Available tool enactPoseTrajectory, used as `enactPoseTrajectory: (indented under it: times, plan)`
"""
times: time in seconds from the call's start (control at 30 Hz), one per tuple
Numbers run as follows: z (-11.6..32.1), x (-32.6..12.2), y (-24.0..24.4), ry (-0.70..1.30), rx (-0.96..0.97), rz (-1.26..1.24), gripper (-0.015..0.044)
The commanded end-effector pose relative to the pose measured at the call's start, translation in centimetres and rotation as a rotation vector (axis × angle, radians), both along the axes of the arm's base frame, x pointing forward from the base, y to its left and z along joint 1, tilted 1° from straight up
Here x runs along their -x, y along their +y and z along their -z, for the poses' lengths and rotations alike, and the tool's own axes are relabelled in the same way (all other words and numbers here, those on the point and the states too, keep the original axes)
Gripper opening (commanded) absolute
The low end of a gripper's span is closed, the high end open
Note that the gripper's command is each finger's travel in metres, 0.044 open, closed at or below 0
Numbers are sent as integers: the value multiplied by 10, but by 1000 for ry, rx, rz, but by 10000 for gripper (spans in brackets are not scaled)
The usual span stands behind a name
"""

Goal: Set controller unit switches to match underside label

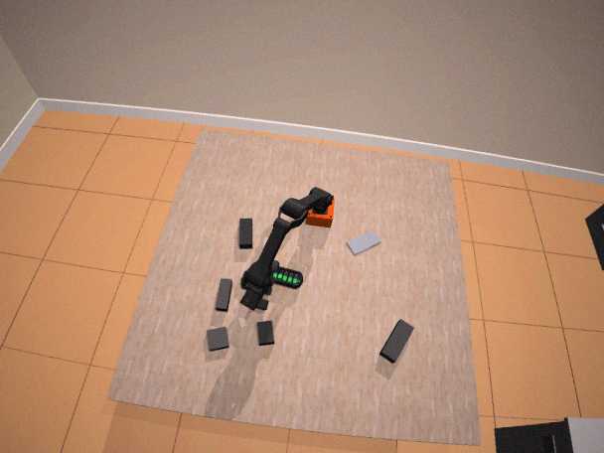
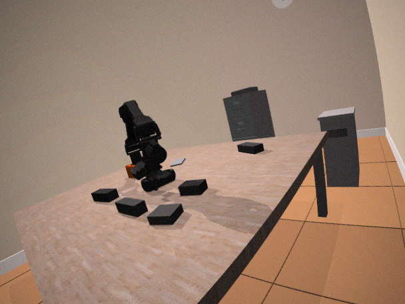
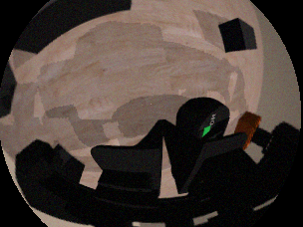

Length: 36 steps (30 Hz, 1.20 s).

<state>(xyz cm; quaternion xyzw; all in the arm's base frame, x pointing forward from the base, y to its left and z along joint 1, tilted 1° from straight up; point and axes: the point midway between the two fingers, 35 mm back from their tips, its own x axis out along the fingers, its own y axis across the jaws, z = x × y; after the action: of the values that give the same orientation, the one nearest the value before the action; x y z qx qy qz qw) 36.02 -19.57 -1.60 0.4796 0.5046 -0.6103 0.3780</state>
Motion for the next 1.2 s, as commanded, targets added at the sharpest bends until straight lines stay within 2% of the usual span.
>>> enactPoseTrajectory:
  times: [0.0, 1.17]
  plan:
    - [0, 3, 0, 3, 3, -6, 0]
    - [1, 25, 3, 5, 3, -6, 0]
